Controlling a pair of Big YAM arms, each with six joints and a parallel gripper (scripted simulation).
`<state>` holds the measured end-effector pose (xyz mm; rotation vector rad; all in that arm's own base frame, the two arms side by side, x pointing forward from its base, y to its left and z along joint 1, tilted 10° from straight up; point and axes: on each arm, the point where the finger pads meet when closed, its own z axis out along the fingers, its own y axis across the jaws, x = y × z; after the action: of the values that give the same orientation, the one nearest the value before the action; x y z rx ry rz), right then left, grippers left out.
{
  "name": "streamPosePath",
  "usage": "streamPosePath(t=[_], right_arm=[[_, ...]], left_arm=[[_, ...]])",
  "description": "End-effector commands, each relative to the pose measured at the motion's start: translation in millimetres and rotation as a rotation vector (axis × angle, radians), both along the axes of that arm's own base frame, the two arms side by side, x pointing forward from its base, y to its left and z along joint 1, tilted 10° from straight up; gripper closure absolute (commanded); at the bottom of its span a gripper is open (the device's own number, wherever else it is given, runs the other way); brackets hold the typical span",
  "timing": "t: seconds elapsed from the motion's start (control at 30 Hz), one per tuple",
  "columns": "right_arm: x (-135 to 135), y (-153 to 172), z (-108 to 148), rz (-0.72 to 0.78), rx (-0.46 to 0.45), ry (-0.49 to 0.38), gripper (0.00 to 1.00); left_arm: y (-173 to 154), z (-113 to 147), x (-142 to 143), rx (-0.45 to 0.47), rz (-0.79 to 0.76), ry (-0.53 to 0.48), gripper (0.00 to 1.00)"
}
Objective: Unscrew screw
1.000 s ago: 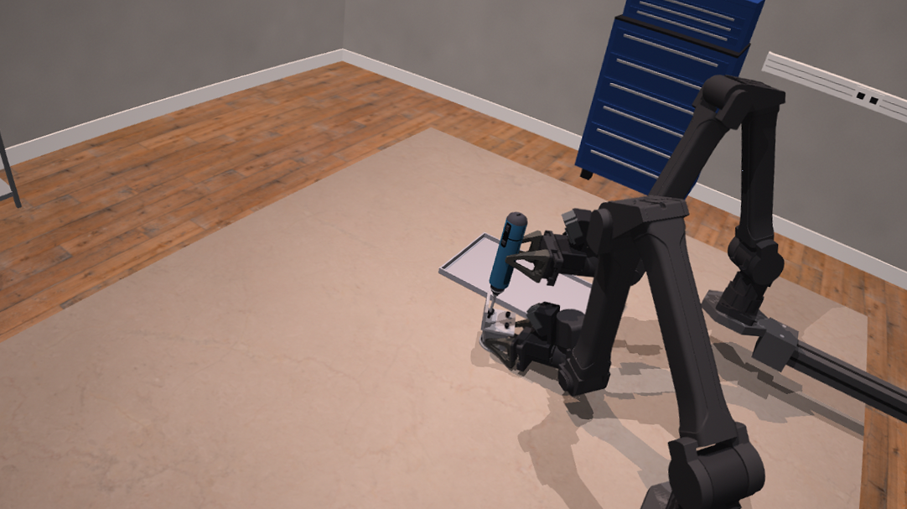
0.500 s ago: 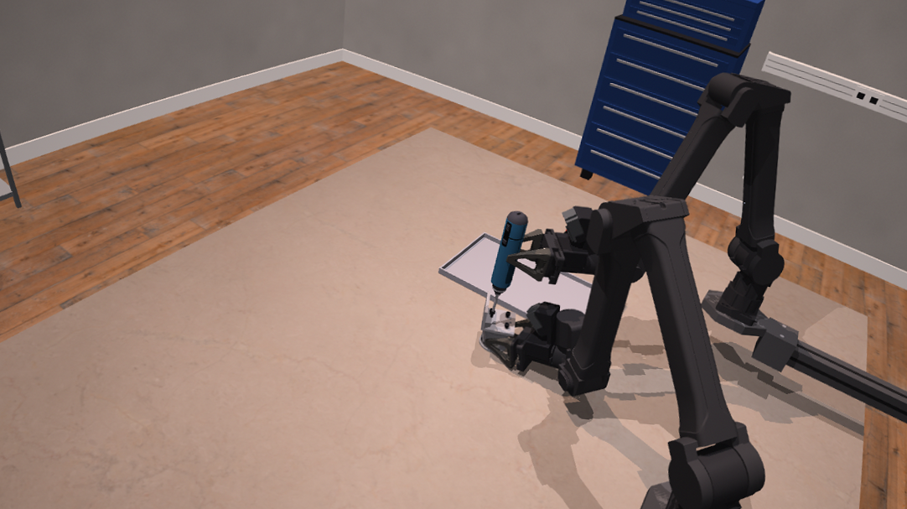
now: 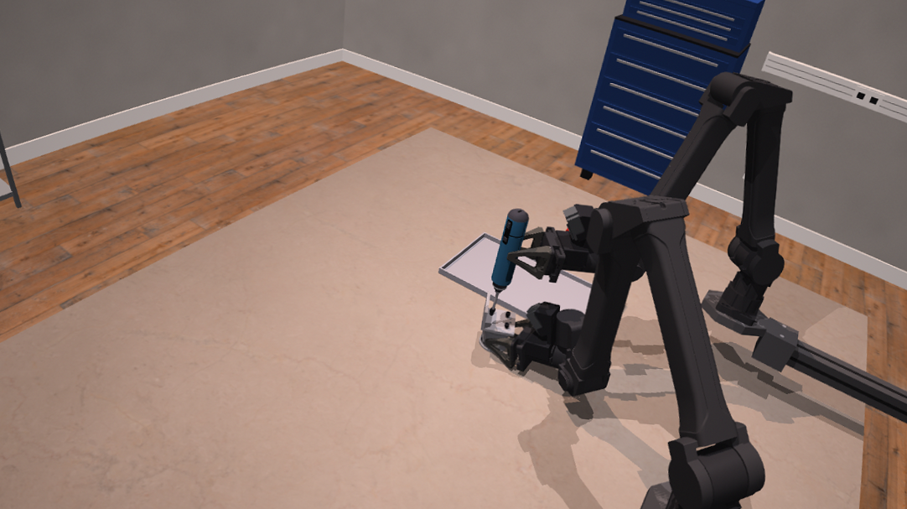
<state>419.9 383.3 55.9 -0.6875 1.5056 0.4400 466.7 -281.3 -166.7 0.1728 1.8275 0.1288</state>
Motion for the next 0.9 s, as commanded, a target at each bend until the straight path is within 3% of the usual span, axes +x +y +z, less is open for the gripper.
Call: streamPosePath(t=[0.0, 0.87], right_arm=[[1.6, 12.1, 37.2, 0.012, 0.063, -0.064, 0.58], [-0.4, 11.4, 33.7, 0.013, 0.064, -0.053, 0.58]], left_arm=[[-4.5, 4.9, 3.9, -0.009, -0.002, -0.013, 0.41], [-4.5, 4.9, 3.9, -0.009, -0.002, -0.013, 0.41]])
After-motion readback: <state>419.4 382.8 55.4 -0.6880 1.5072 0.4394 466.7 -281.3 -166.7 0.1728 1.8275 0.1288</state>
